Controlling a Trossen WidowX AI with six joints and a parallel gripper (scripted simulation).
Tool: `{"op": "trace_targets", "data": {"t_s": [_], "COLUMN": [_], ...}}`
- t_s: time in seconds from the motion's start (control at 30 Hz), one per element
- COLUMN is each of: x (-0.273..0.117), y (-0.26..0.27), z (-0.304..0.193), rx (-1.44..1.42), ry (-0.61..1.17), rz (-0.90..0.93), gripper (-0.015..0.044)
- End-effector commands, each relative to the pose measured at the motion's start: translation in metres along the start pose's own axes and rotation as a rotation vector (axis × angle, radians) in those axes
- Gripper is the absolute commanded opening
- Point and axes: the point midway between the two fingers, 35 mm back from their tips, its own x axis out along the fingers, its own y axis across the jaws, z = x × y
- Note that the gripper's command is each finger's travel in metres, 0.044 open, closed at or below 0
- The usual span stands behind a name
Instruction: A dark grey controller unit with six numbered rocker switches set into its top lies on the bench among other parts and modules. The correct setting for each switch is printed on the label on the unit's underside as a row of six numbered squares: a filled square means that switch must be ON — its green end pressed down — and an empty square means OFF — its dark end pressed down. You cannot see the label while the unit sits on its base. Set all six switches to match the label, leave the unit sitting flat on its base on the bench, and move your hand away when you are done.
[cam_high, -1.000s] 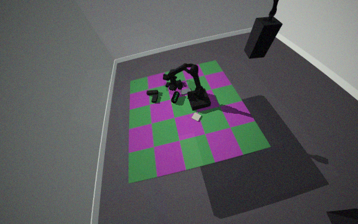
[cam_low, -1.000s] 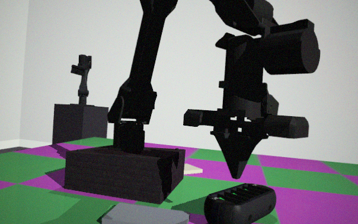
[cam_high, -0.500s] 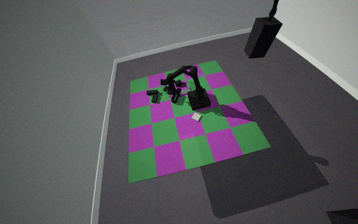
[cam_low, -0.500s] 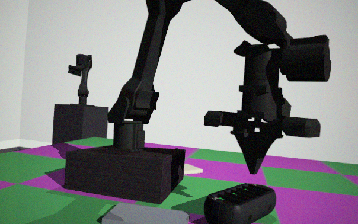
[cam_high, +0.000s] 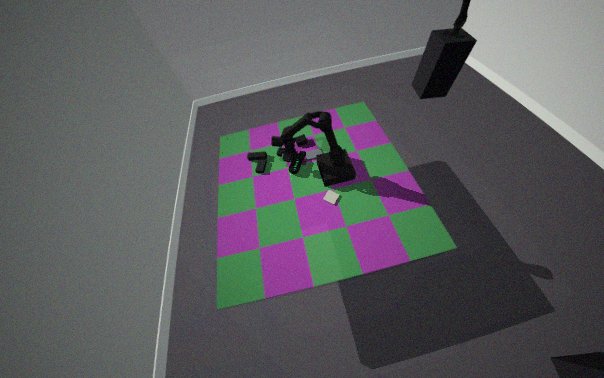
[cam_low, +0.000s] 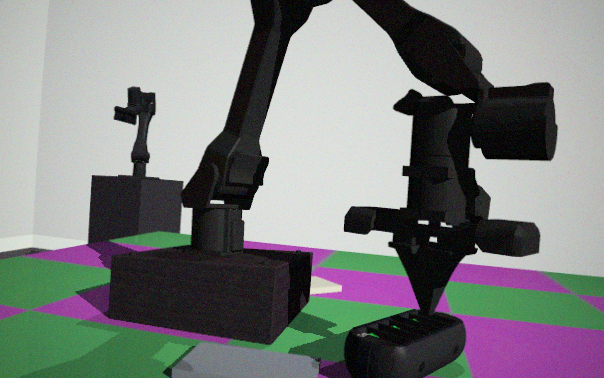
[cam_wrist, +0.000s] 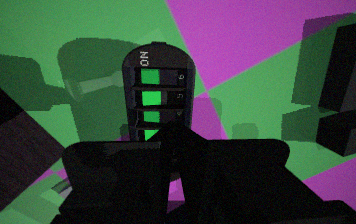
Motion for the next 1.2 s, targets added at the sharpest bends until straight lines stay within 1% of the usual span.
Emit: {"op": "trace_targets", "data": {"t_s": [0.0, 0.3, 1.17], "x": [0.010, 0.022, 0.022], "y": [0.002, 0.003, 0.003], "z": [0.000, 0.000, 0.000], "rx": [0.005, 0.005, 0.005], "ry": [-0.003, -0.003, -0.003], "rz": [0.011, 0.011, 0.011], "gripper": [0.0000, 0.0000, 0.0000]}}
